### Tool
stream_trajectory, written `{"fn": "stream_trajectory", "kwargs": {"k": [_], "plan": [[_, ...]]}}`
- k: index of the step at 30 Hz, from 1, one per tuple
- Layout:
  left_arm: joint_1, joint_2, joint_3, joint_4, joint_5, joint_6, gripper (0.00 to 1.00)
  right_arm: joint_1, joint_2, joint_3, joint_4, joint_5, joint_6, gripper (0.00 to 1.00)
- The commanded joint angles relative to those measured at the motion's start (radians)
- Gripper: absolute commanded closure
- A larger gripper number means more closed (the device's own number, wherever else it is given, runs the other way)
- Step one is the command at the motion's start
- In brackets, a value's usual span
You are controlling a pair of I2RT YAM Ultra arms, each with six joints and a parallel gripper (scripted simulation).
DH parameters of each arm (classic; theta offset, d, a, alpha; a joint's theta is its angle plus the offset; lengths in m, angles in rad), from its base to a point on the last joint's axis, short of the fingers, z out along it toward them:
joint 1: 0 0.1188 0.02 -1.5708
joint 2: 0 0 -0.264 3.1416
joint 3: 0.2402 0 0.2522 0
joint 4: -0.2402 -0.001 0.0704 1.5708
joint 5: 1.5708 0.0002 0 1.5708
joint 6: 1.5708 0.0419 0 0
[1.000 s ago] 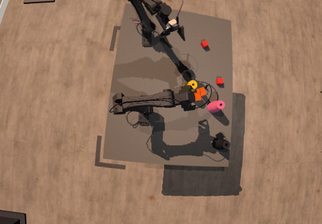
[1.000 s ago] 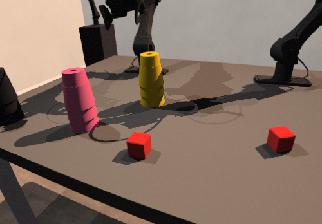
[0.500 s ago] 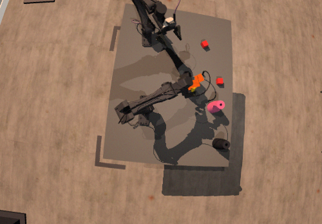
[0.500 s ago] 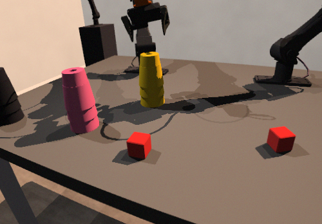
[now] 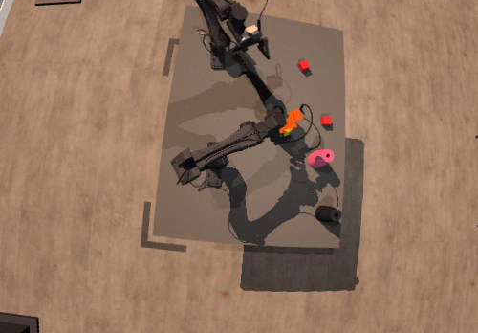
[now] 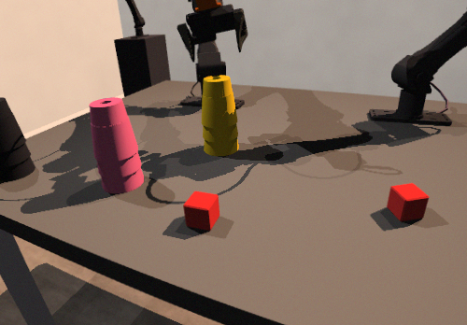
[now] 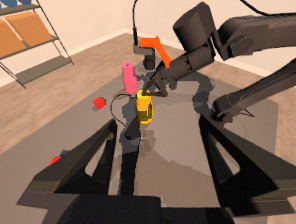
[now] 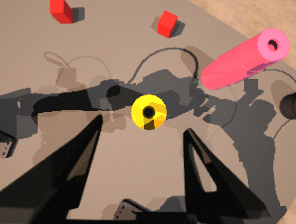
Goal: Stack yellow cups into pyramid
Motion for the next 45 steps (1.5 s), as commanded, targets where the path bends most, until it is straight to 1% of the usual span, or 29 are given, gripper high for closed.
{"fn": "stream_trajectory", "kwargs": {"k": [1, 2, 3, 8, 13, 15, 16, 18, 24, 27, 34, 36, 45], "plan": [[-0.011, -0.024, -0.005, 0.019, -0.007, -0.007, 0.00, 0.010, 0.011, -0.009, 0.003, 0.012, 0.011, 0.00], [-0.011, -0.024, -0.005, 0.019, -0.007, -0.007, 0.00, 0.010, 0.011, -0.009, -0.016, 0.021, 0.018, 0.11], [-0.011, -0.024, -0.005, 0.019, -0.007, -0.007, 0.00, 0.010, 0.013, 0.005, -0.037, 0.022, 0.009, 0.18], [-0.011, -0.024, -0.005, 0.020, -0.007, -0.007, 0.00, 0.009, 0.074, 0.088, -0.187, 0.026, -0.001, 0.18], [-0.011, -0.024, -0.005, 0.020, -0.007, -0.007, 0.00, 0.011, 0.228, 0.262, -0.373, 0.032, -0.019, 0.18], [-0.011, -0.024, -0.005, 0.020, -0.007, -0.007, 0.00, 0.011, 0.228, 0.262, -0.373, 0.032, -0.019, 0.18], [-0.011, -0.024, -0.005, 0.020, -0.007, -0.007, 0.00, 0.011, 0.276, 0.315, -0.422, 0.034, -0.021, 0.18], [-0.011, -0.024, -0.005, 0.020, -0.007, -0.007, 0.00, 0.013, 0.332, 0.376, -0.480, 0.040, -0.028, 0.18], [-0.011, -0.024, -0.005, 0.020, -0.007, -0.007, 0.00, 0.025, 0.451, 0.495, -0.583, 0.051, -0.039, 0.18], [-0.011, -0.024, -0.005, 0.020, -0.007, -0.007, 0.00, 0.029, 0.478, 0.519, -0.576, 0.052, -0.037, 0.18], [-0.011, -0.024, -0.005, 0.020, -0.007, -0.007, 0.00, 0.029, 0.481, 0.523, -0.577, 0.052, -0.035, 0.18], [-0.011, -0.024, -0.005, 0.020, -0.007, -0.007, 0.00, 0.029, 0.456, 0.482, -0.567, 0.052, -0.035, 0.18], [-0.011, -0.024, -0.005, 0.020, -0.007, -0.007, 0.00, 0.020, 0.484, 0.437, -0.500, 0.043, -0.039, 0.18]]}}
